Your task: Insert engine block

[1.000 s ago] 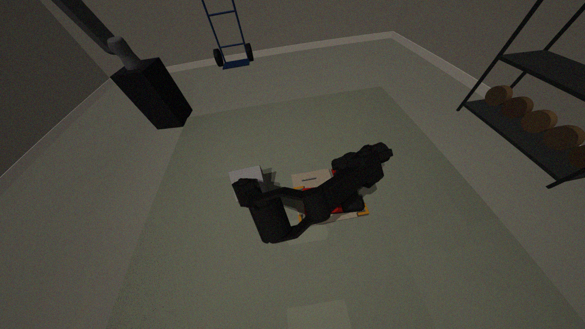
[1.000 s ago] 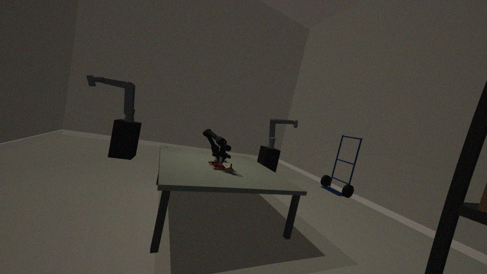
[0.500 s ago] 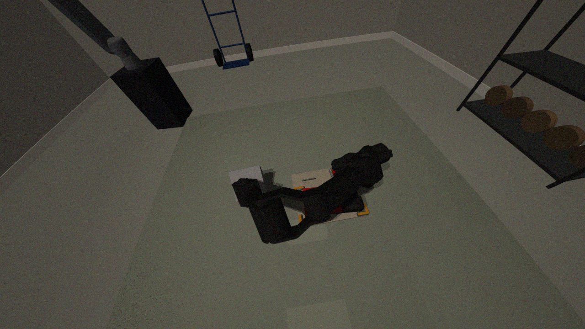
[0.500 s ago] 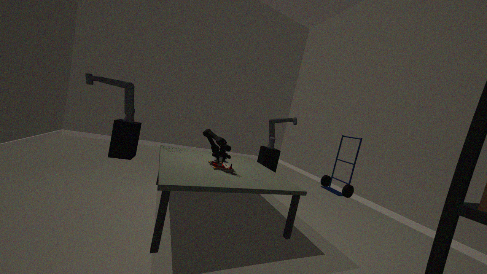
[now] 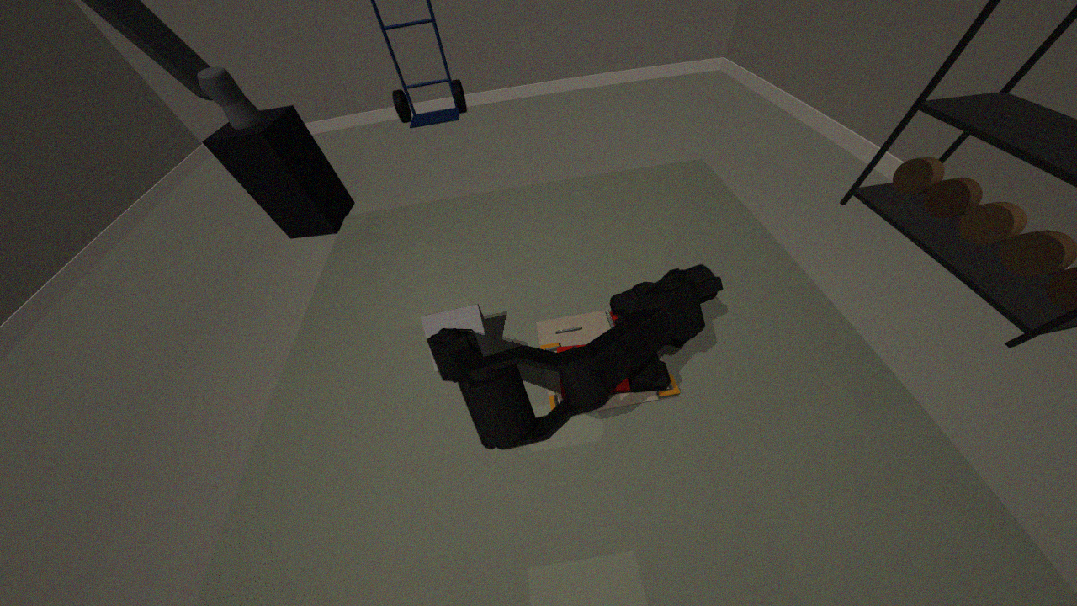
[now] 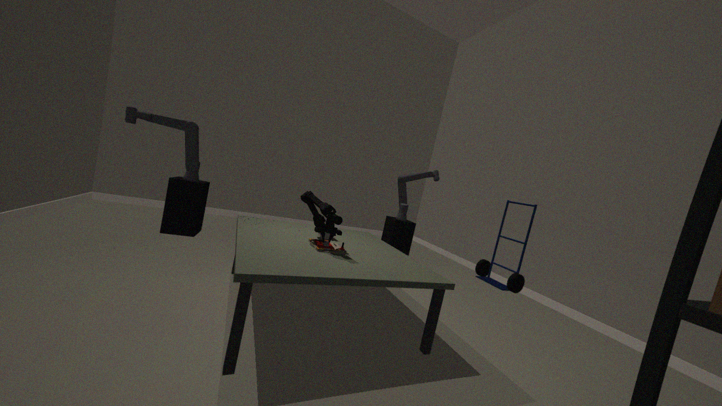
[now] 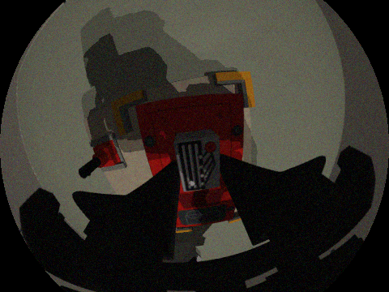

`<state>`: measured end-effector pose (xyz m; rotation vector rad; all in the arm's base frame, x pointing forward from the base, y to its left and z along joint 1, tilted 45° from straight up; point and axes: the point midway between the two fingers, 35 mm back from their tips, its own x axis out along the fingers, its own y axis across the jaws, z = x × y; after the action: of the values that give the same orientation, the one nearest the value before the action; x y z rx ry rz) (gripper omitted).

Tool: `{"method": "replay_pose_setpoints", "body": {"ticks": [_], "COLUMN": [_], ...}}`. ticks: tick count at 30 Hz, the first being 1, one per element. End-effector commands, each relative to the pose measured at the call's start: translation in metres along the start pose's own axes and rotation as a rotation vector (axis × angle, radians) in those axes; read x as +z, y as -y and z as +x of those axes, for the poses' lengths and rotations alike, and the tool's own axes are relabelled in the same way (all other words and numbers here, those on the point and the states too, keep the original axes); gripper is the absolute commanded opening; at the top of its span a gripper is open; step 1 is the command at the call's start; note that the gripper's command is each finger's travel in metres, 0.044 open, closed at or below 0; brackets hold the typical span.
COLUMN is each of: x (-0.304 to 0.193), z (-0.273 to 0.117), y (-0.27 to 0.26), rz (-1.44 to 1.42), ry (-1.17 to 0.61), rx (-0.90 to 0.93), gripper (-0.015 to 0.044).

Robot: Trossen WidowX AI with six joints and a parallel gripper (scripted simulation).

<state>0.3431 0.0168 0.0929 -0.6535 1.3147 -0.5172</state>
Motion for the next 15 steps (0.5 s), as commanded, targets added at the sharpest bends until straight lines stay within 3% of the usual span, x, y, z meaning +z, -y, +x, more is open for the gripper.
{"method": "replay_pose_setpoints", "body": {"ticks": [1,9,15], "x": [-0.0005,-0.0006,-0.0001], "z": [0.0013,0.0022,0.0010], "y": [0.0006,0.0006,0.0000], "rz": [-0.006,-0.006,-0.001], "ry": [0.000,0.000,0.000], "rx": [-0.006,-0.006,0.000], "gripper": [0.0159,0.0159,0.0316]}}
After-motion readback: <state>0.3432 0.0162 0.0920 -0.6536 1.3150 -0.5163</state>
